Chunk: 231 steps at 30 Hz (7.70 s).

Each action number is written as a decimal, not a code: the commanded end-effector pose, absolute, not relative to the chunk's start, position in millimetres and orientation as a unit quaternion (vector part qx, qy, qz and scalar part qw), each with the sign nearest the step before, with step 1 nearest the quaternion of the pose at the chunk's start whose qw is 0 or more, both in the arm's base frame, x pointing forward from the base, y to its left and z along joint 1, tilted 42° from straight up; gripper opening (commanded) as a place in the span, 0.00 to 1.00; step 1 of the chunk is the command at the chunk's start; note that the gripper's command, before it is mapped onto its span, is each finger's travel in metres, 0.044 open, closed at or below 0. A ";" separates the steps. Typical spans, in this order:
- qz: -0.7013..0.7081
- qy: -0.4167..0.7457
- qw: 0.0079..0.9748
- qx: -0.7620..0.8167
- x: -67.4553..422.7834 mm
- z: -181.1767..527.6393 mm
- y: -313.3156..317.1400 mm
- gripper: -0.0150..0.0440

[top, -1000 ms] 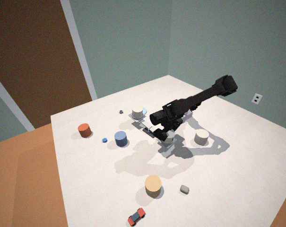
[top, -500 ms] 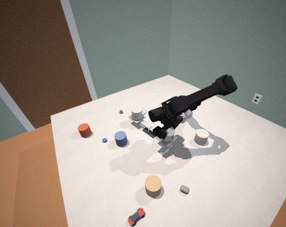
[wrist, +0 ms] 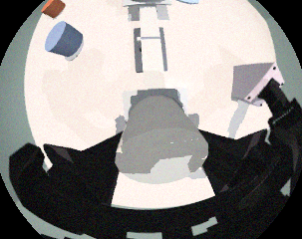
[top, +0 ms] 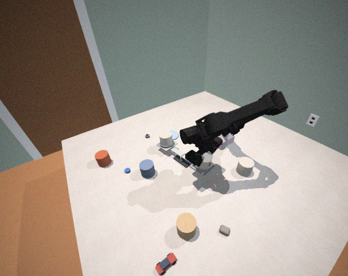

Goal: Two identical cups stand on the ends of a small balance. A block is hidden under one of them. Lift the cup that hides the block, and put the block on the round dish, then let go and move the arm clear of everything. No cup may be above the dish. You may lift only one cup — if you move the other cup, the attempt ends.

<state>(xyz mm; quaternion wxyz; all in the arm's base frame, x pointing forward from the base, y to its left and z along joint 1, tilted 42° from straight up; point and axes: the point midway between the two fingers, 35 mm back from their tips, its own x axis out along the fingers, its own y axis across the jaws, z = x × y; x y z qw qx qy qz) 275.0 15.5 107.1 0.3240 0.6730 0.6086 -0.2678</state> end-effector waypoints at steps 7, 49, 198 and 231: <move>-0.264 0.605 0.331 0.674 277.7 118.0 5.6 0.25; -0.264 0.606 0.329 0.674 267.3 159.0 -28.6 0.25; -0.256 0.608 0.326 0.677 251.4 164.3 137.0 1.00; -0.024 0.631 0.576 0.519 274.0 181.1 70.0 0.69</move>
